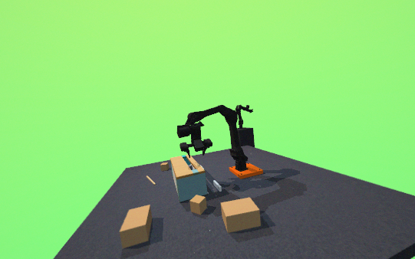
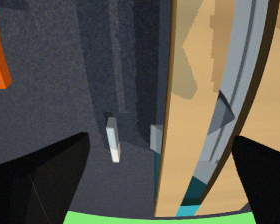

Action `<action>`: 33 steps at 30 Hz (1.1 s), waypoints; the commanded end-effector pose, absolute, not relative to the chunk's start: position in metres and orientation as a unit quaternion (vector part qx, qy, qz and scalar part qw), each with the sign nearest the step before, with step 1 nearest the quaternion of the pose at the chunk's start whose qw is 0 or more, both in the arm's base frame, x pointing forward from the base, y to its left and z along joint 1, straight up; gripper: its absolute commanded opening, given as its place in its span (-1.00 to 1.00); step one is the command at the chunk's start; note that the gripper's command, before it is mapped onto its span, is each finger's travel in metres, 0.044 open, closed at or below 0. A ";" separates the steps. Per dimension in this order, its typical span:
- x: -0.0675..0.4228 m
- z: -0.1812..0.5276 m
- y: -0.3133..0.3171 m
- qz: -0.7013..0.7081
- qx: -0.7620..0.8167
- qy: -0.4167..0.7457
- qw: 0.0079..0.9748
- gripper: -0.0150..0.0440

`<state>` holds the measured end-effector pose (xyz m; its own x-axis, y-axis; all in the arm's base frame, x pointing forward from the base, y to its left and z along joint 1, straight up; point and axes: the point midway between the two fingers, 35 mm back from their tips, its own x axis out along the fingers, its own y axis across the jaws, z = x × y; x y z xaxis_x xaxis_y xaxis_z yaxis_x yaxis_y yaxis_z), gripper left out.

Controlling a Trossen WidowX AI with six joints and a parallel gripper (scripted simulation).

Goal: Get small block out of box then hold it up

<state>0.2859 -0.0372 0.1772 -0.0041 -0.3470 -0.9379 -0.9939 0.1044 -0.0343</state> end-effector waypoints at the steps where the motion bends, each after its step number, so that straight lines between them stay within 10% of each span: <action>1: 0.286 0.174 -0.036 0.378 -0.556 0.600 0.433 0.86; 33: 0.290 0.122 -0.036 0.378 -0.556 0.600 0.433 0.86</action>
<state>0.2906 -0.0367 0.1277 -0.0015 -0.3456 -0.9384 -0.9945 0.0989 -0.0348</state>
